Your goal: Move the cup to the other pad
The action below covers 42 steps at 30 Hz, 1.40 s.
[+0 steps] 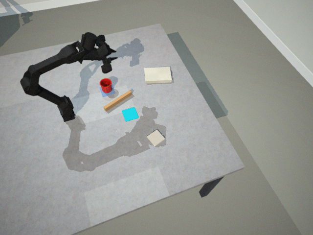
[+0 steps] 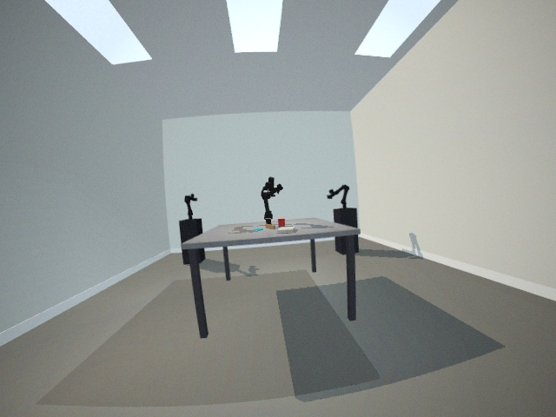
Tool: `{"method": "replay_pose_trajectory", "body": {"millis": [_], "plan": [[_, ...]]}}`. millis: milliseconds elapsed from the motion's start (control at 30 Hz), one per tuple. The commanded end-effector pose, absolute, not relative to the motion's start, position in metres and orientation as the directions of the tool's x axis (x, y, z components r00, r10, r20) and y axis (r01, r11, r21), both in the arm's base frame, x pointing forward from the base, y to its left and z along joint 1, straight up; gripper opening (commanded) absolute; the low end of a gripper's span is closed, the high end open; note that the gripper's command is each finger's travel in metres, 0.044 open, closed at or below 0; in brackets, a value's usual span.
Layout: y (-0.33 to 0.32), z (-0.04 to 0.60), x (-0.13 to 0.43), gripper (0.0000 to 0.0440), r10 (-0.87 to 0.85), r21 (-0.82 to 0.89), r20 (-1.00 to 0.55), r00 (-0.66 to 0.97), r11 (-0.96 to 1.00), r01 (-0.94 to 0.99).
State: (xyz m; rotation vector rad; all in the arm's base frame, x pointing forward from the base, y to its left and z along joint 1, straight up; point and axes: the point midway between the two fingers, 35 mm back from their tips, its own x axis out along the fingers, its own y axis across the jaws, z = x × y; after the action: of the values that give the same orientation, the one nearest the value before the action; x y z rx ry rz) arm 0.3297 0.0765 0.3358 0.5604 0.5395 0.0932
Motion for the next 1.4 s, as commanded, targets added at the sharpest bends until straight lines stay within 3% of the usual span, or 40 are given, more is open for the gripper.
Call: {"method": "replay_pose_trajectory", "body": {"millis": [0, 667, 933, 1367], "plan": [[0.085, 0.334, 0.329, 0.0153, 0.247, 0.571, -0.509, 0.824, 0.814, 0.109], [0.111, 0.311, 0.320, 0.0147, 0.267, 0.607, -0.723, 0.637, 0.685, 0.403], [0.116, 0.294, 0.316, 0.0132, 0.247, 0.548, -0.804, 0.541, 0.659, 0.515], [0.114, 0.256, 0.306, 0.0143, 0.176, 0.387, -0.914, 0.366, 0.647, 0.657]]}}
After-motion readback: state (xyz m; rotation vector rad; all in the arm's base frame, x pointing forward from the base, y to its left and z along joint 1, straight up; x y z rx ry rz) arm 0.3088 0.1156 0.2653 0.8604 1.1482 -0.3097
